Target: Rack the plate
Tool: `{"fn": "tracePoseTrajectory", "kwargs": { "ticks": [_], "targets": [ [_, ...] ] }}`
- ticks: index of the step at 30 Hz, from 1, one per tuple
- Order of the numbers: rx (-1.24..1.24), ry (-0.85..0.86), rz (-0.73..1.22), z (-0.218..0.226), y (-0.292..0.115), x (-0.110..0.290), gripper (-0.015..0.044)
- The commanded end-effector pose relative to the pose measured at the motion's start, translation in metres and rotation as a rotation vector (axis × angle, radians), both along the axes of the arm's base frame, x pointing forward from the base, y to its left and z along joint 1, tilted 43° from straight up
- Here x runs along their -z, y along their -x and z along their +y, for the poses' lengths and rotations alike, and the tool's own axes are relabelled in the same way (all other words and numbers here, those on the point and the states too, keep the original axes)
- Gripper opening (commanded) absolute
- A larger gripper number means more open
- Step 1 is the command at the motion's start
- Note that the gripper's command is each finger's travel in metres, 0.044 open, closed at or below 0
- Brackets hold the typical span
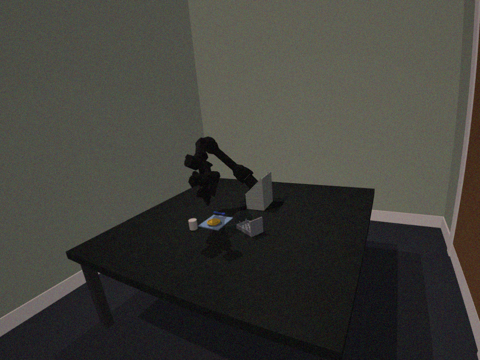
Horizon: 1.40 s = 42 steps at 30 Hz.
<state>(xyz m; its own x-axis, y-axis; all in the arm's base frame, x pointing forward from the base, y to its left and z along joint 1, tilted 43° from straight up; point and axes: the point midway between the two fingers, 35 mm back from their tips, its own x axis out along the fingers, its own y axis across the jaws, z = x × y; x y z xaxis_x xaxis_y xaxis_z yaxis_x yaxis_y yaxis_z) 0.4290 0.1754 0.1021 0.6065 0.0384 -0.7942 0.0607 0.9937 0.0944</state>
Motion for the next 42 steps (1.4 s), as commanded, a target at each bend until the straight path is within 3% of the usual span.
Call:
{"fn": "tracePoseTrajectory", "kwargs": {
  "ticks": [1, 29, 42],
  "targets": [
    [0.015, 0.122, 0.051, -0.029, 0.010, 0.012, 0.0400],
    [-0.045, 0.845, 0.510, -0.182, 0.092, 0.037, 0.0400],
    [-0.049, 0.860, 0.523, -0.189, 0.091, 0.042, 0.0400]
  ]
}}
